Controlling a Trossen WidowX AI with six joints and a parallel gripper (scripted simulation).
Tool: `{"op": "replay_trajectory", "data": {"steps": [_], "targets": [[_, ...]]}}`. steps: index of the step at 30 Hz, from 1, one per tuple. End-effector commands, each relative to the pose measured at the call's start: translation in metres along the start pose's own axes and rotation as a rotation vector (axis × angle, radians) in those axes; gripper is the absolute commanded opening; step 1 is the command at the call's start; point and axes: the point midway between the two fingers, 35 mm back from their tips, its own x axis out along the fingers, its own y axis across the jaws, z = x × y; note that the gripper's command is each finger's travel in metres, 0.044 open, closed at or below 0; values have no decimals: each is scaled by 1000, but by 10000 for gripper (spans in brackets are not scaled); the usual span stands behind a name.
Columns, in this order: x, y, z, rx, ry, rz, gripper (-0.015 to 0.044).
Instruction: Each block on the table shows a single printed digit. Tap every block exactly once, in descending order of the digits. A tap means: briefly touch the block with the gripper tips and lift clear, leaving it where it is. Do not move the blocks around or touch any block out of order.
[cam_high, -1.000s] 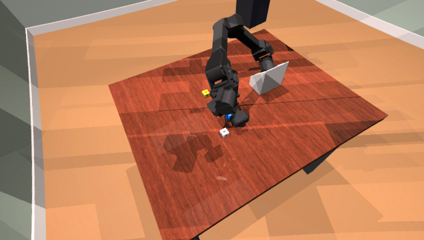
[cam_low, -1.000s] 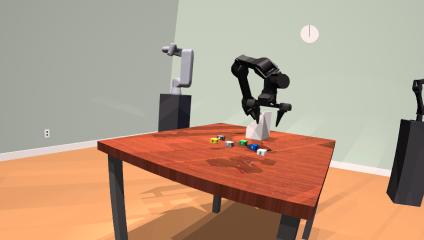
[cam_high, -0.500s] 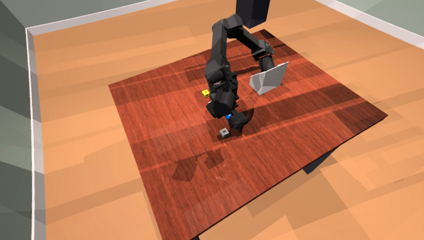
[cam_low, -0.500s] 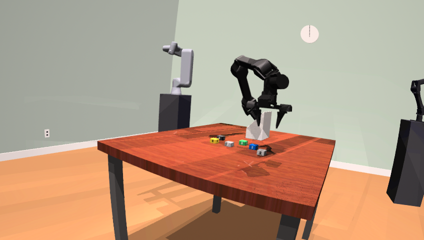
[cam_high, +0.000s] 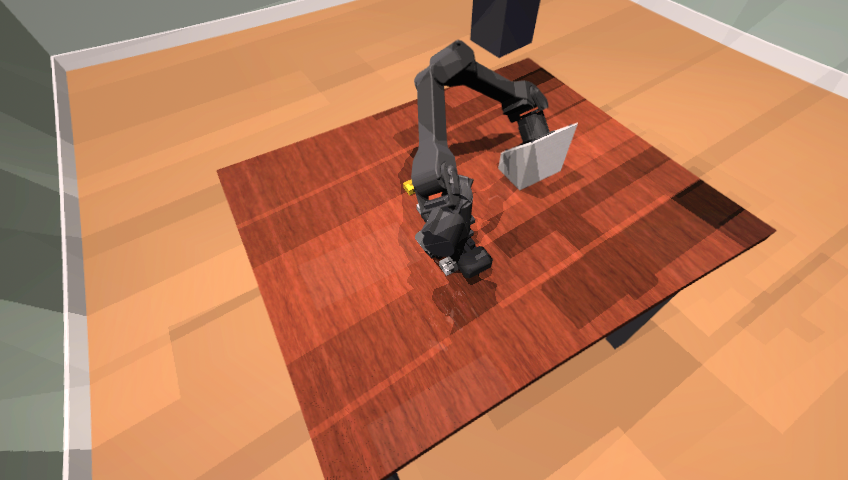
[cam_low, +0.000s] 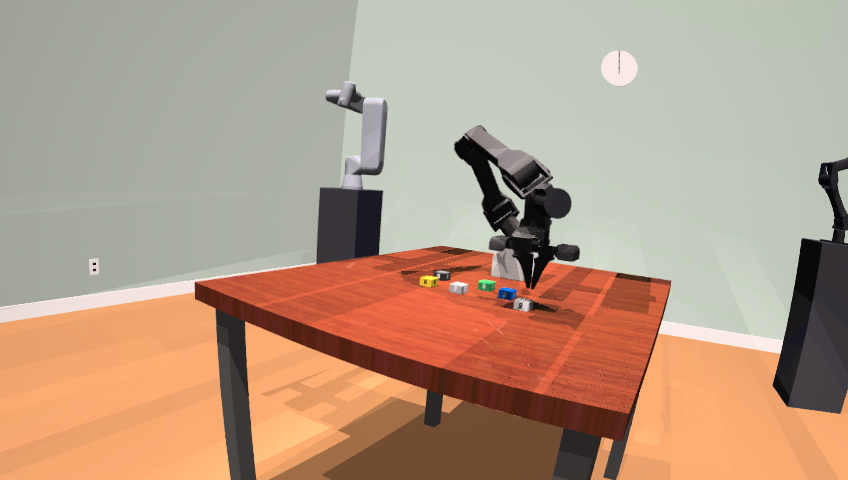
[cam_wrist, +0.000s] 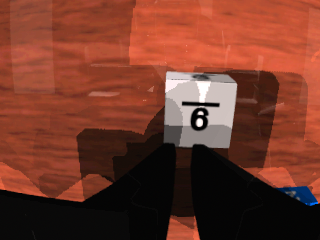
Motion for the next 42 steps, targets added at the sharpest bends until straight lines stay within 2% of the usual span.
{"op": "replay_trajectory", "data": {"steps": [1, 29, 33, 39, 42], "targets": [[-1, 0, 0, -5, -6, -2, 20], [29, -1, 0, -5, -6, -4, 20], [-1, 0, 0, -5, -6, -2, 20], [-3, 0, 0, -5, -6, -2, 20], [-41, 1, 2, -6, -6, 2, 20]]}}
